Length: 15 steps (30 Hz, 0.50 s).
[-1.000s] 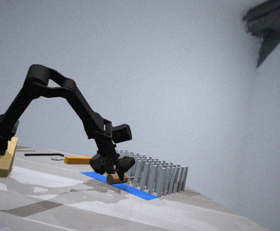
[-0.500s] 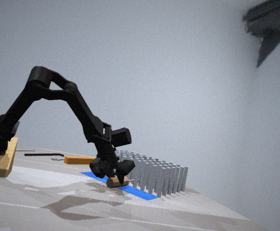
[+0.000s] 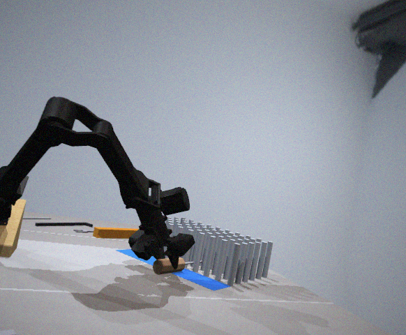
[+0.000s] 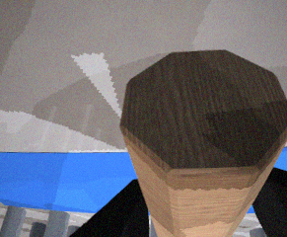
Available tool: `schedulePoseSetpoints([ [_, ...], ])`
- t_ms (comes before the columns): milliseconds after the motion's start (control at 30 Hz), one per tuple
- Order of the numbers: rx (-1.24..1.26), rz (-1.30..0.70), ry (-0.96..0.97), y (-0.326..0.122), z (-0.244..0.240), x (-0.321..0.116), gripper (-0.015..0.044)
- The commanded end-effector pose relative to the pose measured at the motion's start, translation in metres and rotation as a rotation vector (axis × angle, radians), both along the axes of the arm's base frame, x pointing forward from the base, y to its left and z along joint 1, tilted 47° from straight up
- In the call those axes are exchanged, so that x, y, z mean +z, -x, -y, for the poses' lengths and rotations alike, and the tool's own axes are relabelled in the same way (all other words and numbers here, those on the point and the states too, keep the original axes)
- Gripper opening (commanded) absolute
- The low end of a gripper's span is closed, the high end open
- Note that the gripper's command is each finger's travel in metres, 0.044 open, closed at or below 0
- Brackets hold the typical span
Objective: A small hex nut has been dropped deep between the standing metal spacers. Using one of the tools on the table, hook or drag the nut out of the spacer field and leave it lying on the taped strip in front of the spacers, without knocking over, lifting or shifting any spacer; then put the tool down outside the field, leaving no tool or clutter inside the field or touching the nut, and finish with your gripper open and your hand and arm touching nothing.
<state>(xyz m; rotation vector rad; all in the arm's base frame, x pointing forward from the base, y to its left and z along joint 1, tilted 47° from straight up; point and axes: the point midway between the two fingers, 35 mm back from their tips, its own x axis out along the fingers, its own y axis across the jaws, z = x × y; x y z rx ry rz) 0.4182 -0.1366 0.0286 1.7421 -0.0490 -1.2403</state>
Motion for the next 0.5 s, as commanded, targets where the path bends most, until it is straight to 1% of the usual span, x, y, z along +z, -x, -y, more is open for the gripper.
schedulePoseSetpoints([
  [0,0.003,-0.002,0.0,0.0028,0.0005,0.0008,0.0],
  [467,0.002,-0.002,0.0,0.0108,0.003,0.0048,0.0],
])
